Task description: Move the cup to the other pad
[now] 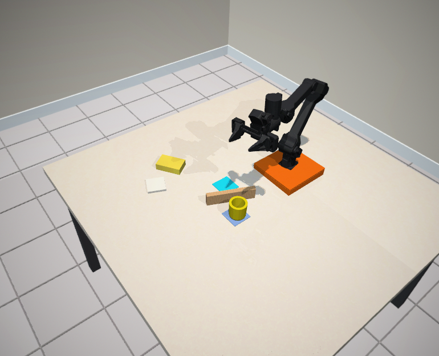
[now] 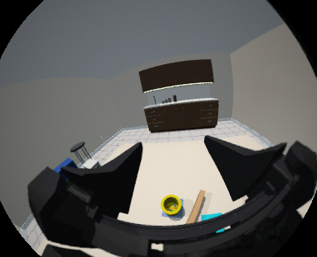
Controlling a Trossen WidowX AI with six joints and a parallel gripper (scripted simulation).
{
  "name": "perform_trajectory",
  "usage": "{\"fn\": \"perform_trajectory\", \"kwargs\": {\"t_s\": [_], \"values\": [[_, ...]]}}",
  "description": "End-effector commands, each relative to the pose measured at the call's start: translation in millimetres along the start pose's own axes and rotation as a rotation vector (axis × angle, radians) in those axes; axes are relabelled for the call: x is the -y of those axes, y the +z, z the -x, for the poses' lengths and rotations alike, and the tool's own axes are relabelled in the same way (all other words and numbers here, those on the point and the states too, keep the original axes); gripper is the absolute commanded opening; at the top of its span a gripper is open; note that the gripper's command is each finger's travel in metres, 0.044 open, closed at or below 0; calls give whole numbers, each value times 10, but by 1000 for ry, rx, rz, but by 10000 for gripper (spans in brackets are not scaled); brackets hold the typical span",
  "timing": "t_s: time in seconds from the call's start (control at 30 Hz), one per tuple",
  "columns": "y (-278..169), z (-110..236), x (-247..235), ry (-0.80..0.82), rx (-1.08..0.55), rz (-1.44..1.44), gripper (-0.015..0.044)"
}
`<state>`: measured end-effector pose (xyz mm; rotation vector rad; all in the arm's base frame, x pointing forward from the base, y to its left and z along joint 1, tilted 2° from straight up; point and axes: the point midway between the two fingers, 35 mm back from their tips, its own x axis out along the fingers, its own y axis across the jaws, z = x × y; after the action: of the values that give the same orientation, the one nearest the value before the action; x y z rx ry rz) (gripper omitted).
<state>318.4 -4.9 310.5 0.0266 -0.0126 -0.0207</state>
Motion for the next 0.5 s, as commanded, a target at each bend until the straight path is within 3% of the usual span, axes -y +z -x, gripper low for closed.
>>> {"fn": "perform_trajectory", "kwargs": {"t_s": [0.0, 0.13, 0.27, 0.47], "values": [[-18, -15, -1, 0, -12, -14, 374], [-396, -271, -18, -44, -265, -303, 269], [-879, -440, -40, -199, -555, -635, 167], [-1533, -424, -72, -636, -902, -1050, 167]]}}
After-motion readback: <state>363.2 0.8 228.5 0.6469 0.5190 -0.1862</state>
